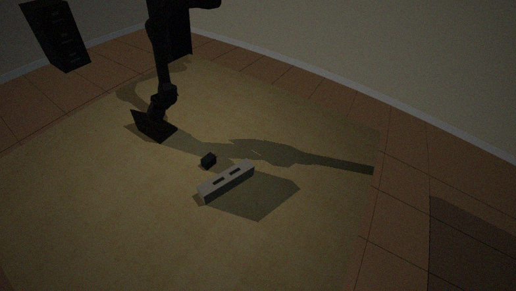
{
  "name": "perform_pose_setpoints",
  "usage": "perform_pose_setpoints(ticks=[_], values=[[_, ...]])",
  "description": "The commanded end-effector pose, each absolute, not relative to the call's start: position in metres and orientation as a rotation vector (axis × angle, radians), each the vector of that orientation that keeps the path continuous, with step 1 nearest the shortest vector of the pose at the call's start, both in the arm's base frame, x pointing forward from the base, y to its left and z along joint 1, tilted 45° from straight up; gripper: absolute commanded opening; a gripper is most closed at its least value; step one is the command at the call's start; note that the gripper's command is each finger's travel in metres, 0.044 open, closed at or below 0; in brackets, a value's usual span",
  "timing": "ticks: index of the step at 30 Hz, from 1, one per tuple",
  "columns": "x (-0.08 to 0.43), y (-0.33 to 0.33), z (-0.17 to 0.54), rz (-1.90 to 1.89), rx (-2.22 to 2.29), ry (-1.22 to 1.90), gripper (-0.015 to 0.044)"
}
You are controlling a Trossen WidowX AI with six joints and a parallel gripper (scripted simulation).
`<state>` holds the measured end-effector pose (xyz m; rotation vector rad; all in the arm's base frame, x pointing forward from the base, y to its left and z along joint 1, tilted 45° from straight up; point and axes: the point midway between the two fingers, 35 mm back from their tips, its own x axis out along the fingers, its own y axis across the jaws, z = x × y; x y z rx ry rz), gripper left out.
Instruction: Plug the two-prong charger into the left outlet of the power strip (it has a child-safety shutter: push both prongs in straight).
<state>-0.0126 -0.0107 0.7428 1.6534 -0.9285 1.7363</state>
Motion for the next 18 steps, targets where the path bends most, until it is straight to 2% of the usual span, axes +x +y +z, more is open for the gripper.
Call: perform_pose_setpoints(ticks=[1, 13, 18], values=[[0.005, 0.034, 0.74, 1.628, 1.493, -0.898, 0.044], [0.067, 0.128, 0.715, 1.361, 1.099, -0.801, 0.044], [0.097, 0.143, 0.7, 1.215, 0.995, -0.785, 0.044]])
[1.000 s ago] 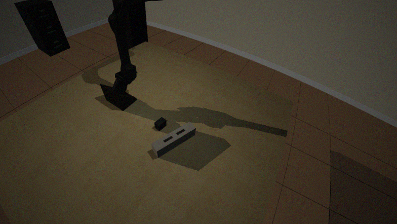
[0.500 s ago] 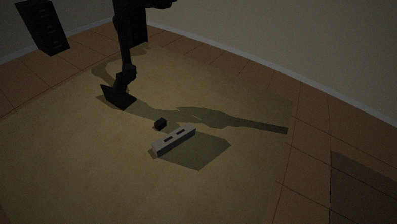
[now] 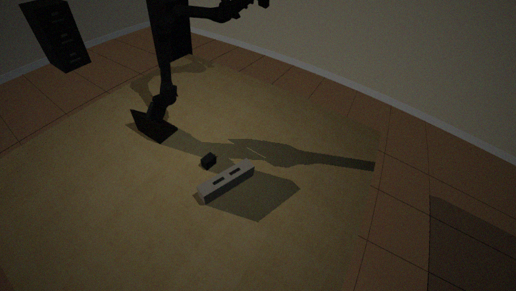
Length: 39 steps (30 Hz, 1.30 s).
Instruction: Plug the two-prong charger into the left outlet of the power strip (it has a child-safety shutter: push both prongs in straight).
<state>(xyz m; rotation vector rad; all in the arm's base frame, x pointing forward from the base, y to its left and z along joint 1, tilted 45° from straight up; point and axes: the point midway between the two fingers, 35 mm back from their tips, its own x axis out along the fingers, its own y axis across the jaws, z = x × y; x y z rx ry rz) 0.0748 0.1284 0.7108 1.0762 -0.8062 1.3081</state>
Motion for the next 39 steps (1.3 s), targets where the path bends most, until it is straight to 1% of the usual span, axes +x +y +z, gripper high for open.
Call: perform_pose_setpoints(ticks=[1, 6, 12, 21, 30, 39], values=[[0.103, 0.148, 0.697, 1.198, 0.965, -0.776, 0.044], [0.133, 0.174, 0.678, 1.113, 0.811, -0.727, 0.044], [0.181, 0.203, 0.642, 0.996, 0.59, -0.64, 0.044], [0.252, 0.229, 0.579, 0.857, 0.27, -0.493, 0.044], [0.317, 0.234, 0.506, 0.76, -0.024, -0.326, 0.044], [0.367, 0.216, 0.436, 0.69, -0.26, -0.159, 0.044]])
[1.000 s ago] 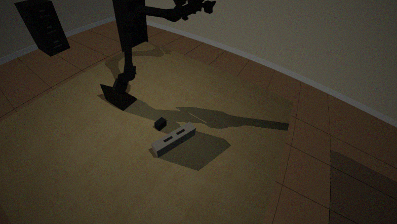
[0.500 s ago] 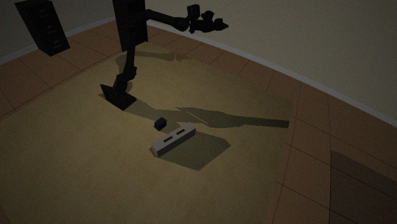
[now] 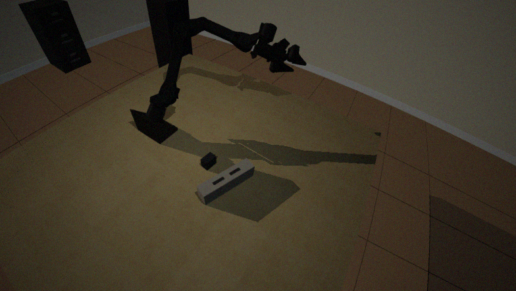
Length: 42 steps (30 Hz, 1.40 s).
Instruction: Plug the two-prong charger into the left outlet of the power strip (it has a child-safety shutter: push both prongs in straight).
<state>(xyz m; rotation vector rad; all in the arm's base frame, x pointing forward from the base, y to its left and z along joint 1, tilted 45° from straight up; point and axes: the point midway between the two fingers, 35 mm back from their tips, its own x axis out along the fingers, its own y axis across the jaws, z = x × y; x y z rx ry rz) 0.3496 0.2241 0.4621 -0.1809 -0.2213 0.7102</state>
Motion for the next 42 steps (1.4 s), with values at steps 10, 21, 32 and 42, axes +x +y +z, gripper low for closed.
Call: perform_pose_setpoints(ticks=[10, 21, 32, 42], values=[[0.405, 0.183, 0.359, 0.659, -0.475, 0.032, 0.044], [0.426, 0.137, 0.264, 0.713, -0.682, 0.276, 0.044], [0.418, 0.088, 0.178, 0.833, -0.805, 0.496, 0.044], [0.391, 0.048, 0.115, 0.986, -0.835, 0.653, 0.044]])
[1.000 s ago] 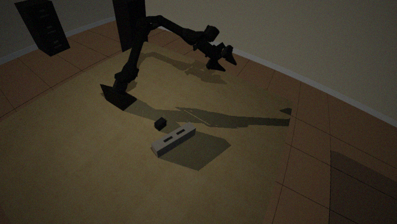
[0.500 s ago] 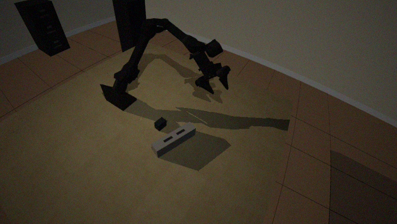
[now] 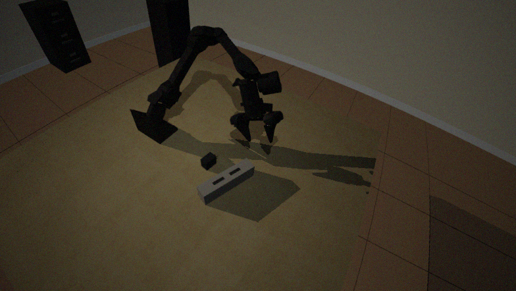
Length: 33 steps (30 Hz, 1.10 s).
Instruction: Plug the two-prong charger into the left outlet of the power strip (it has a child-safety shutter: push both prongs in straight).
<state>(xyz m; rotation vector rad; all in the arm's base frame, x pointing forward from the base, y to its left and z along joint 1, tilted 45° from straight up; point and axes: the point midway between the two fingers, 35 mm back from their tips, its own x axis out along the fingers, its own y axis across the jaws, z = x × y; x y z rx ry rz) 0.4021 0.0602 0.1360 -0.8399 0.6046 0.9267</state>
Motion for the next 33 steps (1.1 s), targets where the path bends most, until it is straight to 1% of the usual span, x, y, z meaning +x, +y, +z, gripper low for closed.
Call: perform_pose_setpoints(ticks=[1, 14, 26, 33], values=[[0.388, 0.045, 0.109, 1.003, -0.834, 0.666, 0.044], [0.335, 0.008, 0.052, 1.233, -0.754, 0.771, 0.044], [0.285, -0.012, 0.023, 1.417, -0.599, 0.759, 0.044], [0.283, -0.012, 0.021, 1.426, -0.589, 0.755, 0.044]])
